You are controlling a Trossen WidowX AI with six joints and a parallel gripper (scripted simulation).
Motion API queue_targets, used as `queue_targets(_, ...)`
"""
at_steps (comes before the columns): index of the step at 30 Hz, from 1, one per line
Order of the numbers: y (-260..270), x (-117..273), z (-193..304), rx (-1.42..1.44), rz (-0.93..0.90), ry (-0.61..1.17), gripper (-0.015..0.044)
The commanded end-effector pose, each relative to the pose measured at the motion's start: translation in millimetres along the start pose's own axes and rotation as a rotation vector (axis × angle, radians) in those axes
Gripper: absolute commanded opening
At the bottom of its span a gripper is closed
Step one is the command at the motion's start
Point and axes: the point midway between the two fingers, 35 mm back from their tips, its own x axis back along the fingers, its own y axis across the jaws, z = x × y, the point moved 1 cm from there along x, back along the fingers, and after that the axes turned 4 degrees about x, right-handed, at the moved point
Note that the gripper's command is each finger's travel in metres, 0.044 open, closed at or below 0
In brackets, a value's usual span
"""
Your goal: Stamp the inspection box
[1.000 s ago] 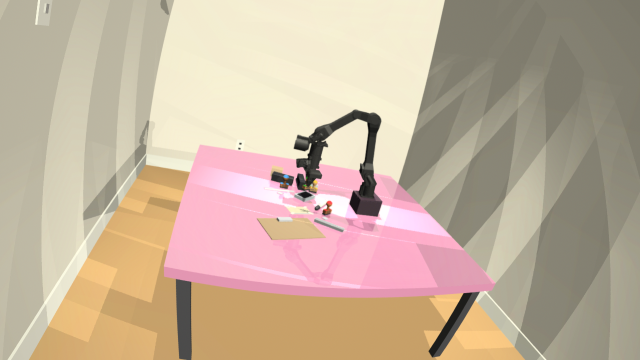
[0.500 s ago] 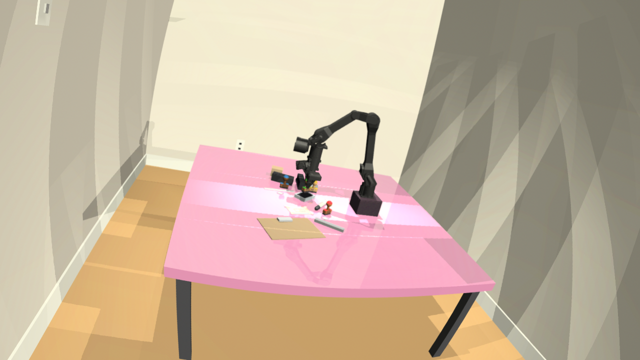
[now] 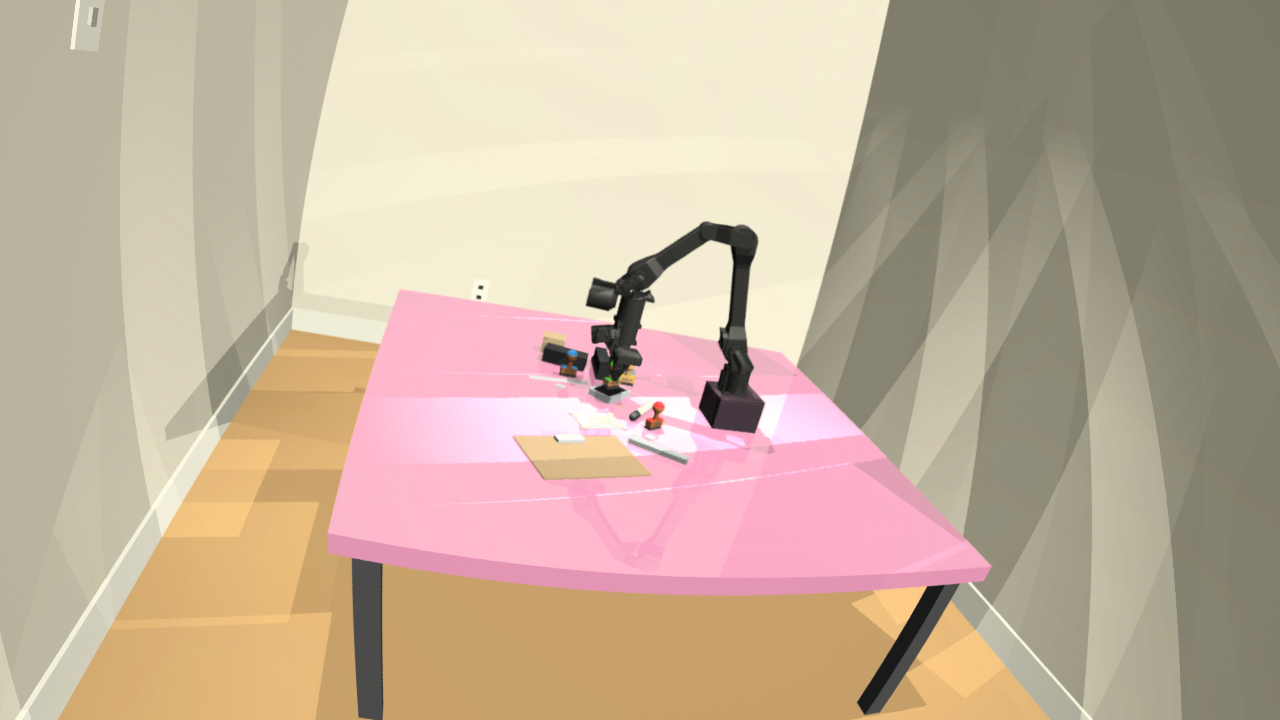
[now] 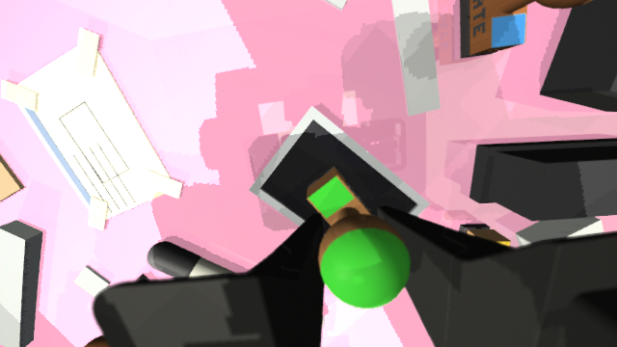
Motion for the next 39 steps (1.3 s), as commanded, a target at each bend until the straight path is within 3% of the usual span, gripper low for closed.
queue_targets(1,0.5,-2.8,0.1,0.000,-0.002,-0.001,0.0000)
queue_targets(39,0.6,-8.8,0.3,0.000,-0.002,-0.001,0.0000)
